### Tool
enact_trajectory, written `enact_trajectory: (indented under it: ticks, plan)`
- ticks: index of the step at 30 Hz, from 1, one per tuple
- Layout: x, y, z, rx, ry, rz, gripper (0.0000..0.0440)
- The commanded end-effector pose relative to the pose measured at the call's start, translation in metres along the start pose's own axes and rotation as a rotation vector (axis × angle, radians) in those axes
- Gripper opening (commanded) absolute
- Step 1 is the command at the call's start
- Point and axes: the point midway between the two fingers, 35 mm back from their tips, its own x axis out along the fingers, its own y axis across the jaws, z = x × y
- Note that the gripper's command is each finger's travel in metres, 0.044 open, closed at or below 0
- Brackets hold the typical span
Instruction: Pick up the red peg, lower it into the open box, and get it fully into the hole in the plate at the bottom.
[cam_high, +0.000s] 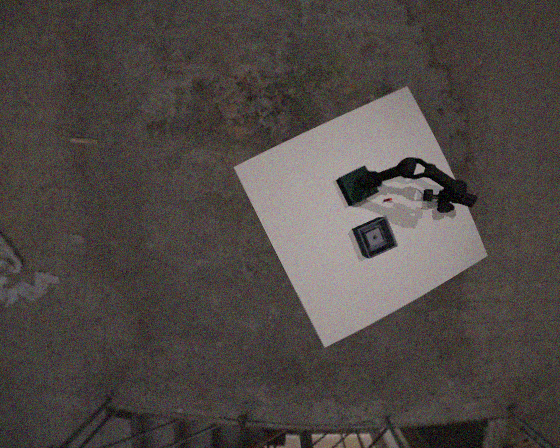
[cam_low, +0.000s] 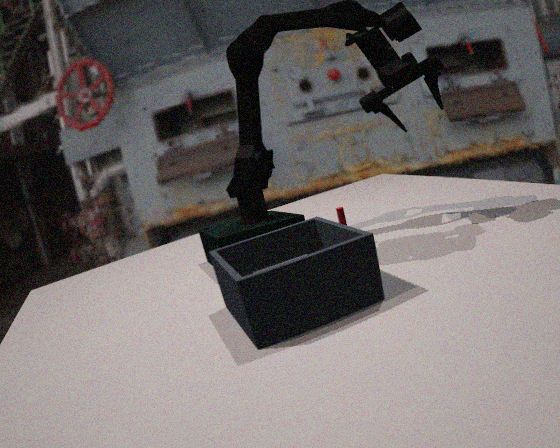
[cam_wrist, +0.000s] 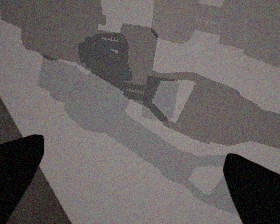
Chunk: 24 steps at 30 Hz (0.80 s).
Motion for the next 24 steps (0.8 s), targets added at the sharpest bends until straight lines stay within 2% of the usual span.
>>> enact_trajectory:
  ticks: [1,13,24]
  plan:
    - [-0.006,-0.035,0.001,0.003,-0.017,-0.109,0.044]
    - [-0.001,-0.132,-0.004,0.027,-0.039,-0.433,0.044]
    - [0.02,-0.187,-0.004,0.038,-0.073,-0.617,0.044]
